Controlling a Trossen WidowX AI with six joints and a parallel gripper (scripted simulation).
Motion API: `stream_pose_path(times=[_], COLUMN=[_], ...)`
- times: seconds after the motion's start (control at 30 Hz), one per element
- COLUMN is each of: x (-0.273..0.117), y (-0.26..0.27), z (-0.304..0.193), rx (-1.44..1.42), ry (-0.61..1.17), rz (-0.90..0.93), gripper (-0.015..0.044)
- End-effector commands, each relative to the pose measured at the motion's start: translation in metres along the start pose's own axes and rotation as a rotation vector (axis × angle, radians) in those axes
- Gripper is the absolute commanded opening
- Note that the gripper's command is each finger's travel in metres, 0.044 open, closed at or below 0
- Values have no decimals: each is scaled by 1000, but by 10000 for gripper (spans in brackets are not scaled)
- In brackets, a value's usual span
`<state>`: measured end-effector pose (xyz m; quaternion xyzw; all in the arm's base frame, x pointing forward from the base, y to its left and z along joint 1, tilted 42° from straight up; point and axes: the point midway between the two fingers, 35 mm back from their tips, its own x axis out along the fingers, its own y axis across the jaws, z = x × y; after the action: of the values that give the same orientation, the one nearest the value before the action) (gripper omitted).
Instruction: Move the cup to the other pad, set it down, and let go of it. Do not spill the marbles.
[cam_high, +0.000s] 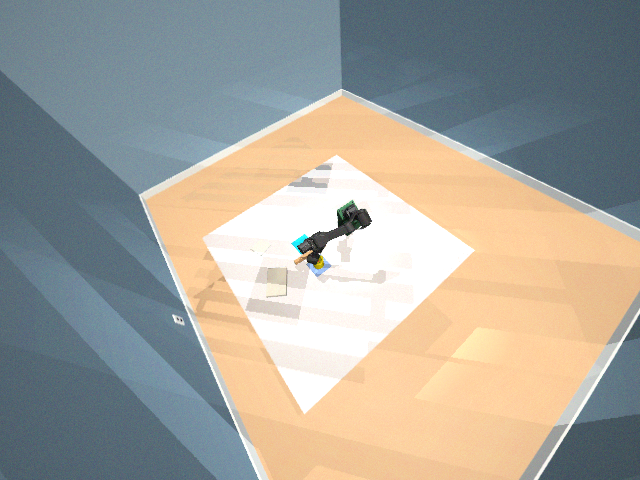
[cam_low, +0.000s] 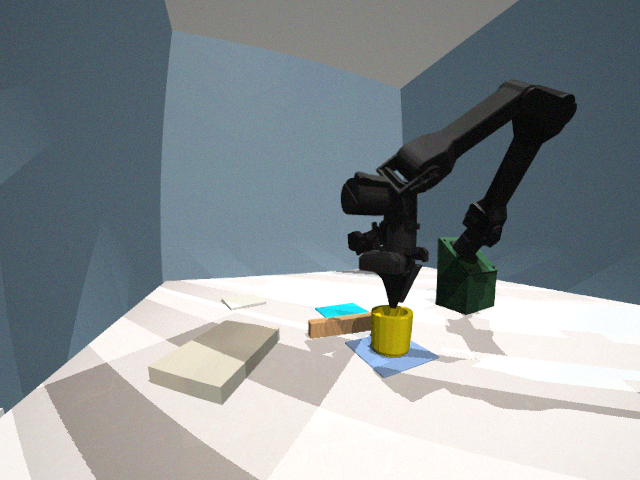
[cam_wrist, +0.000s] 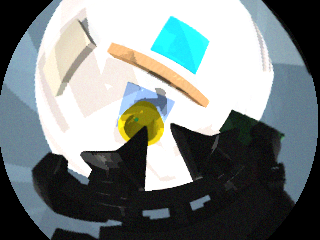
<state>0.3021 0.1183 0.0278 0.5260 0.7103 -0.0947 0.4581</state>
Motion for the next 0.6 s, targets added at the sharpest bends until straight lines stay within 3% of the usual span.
stream_pose_path(times=[0.0, 0.57], x=[9, 36], y=[-2, -4], z=[0, -1], rx=[11, 11], ry=[9, 12], rz=[-6, -5], gripper=[167, 167])
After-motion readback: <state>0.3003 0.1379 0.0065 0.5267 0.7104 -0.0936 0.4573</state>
